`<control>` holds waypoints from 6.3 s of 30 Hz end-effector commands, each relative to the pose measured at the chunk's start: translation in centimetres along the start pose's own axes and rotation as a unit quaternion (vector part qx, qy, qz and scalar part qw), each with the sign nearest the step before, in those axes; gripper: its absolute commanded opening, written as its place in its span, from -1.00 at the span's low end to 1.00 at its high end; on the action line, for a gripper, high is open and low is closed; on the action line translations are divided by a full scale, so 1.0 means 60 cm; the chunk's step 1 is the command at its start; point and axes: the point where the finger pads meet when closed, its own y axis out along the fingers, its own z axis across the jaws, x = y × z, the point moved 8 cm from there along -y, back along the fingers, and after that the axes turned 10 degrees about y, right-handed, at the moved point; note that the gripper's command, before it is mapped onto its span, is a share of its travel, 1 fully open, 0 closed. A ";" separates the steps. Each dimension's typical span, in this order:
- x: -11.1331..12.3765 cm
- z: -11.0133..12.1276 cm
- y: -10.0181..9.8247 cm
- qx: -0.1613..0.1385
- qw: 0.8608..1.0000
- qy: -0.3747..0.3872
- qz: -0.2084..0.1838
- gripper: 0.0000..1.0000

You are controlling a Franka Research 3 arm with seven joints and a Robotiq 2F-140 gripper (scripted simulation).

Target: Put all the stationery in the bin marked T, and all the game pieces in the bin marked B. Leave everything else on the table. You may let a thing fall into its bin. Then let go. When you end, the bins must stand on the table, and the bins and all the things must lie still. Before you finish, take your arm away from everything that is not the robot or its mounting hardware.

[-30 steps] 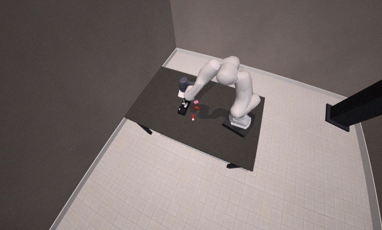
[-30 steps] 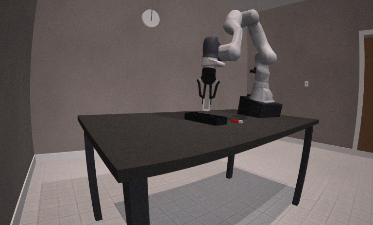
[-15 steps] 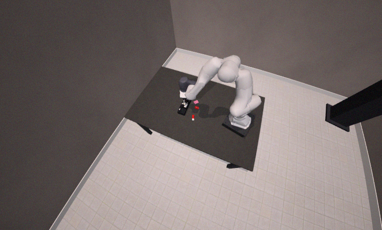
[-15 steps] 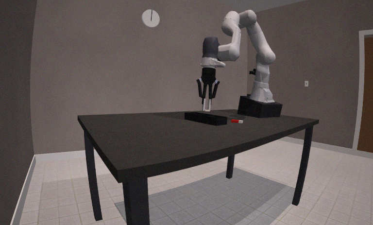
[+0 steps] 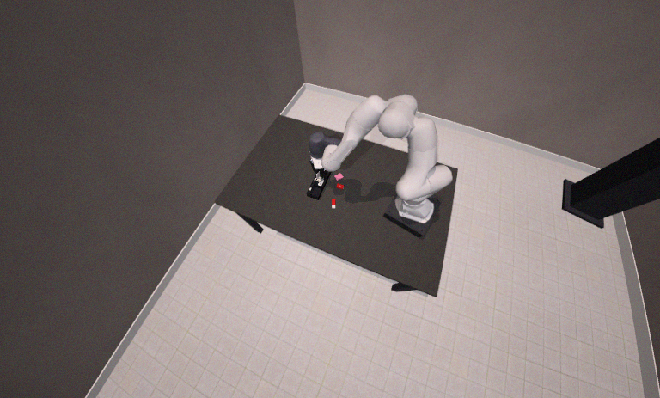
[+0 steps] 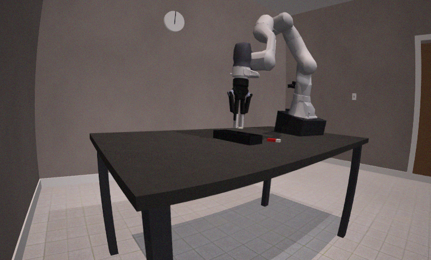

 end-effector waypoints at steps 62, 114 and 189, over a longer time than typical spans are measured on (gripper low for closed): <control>-0.001 0.006 0.063 -0.014 0.992 -0.123 -0.001 -0.75; -0.001 0.007 0.013 -0.014 0.992 -0.123 -0.001 -0.61; -0.001 0.007 0.001 -0.014 0.992 -0.123 -0.001 -0.61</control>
